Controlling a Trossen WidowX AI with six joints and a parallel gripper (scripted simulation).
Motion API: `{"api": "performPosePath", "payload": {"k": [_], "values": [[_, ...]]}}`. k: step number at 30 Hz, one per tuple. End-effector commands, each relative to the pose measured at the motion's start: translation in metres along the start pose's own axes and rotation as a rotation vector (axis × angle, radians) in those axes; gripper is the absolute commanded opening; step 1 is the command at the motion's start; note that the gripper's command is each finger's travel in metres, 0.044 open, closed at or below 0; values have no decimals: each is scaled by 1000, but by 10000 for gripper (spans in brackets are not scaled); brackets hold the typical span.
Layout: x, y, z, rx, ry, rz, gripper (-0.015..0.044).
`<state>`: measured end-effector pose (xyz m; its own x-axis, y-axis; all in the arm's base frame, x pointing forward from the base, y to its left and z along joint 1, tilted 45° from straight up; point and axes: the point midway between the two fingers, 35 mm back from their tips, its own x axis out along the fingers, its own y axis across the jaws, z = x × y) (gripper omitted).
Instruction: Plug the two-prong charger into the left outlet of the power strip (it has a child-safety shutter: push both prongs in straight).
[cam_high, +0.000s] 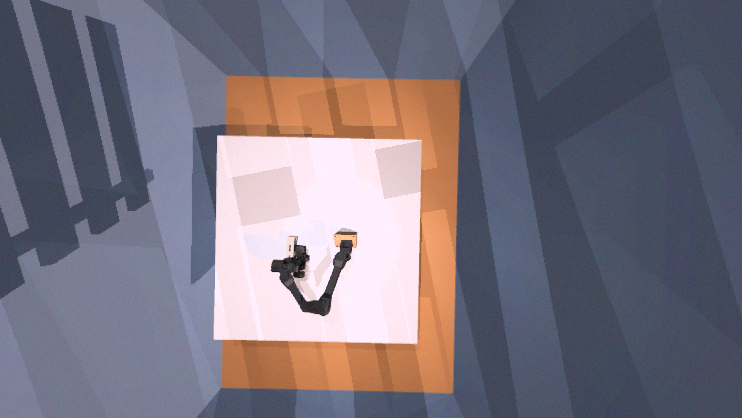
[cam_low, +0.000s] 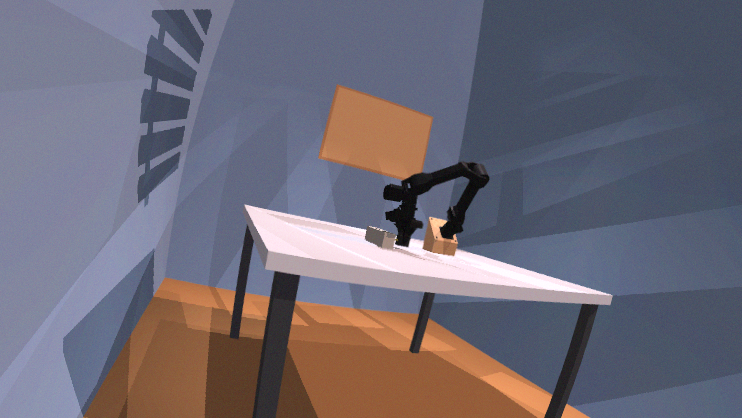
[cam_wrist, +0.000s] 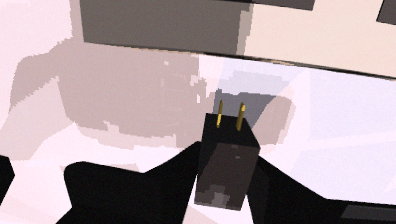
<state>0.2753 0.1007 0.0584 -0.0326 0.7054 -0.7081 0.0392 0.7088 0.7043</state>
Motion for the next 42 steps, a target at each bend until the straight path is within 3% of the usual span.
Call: {"api": "performPosePath", "payload": {"k": [1,42], "values": [[2,1,6,2,2,4,0],[4,2,19,-1,2,5,0]]}}
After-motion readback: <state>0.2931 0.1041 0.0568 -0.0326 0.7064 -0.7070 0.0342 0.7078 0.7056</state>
